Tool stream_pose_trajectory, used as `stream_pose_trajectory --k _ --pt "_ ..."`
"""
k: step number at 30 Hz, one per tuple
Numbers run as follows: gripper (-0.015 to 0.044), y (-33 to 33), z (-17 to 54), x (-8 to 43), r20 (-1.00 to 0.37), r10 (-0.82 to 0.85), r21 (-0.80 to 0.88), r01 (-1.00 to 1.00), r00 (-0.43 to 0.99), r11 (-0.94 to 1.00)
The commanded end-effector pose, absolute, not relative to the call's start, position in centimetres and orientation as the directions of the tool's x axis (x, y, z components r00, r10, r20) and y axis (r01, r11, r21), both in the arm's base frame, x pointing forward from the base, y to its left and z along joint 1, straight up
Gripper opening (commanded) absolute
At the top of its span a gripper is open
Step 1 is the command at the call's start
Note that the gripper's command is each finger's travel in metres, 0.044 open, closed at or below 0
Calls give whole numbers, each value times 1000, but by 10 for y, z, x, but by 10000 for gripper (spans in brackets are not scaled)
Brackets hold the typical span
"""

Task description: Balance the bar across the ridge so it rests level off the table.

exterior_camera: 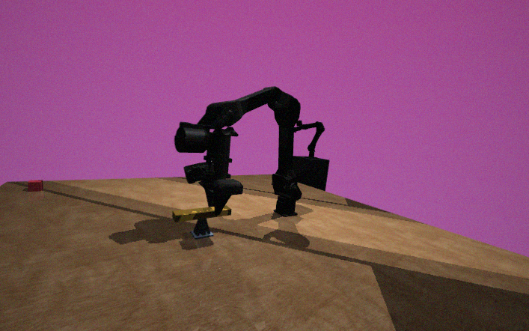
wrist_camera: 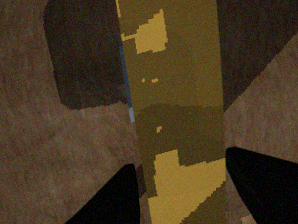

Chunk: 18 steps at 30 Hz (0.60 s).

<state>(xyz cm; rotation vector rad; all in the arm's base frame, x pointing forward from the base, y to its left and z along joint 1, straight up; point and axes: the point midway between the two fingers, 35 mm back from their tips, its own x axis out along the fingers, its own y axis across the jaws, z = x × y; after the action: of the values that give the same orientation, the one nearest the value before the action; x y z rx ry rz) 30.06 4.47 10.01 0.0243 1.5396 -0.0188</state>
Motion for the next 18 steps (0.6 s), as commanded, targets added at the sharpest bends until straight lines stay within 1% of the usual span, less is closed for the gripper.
stream_pose_trajectory --k 1,7,8,12,18 --pt "264 45 100 301 -1000 3 4 28 31 1000" --pt "421 45 100 301 -1000 3 4 28 31 1000" --pt "440 45 100 301 -1000 3 4 28 31 1000" --pt "440 45 108 302 -1000 3 4 28 31 1000" --pt "440 45 182 301 -1000 3 4 28 31 1000"
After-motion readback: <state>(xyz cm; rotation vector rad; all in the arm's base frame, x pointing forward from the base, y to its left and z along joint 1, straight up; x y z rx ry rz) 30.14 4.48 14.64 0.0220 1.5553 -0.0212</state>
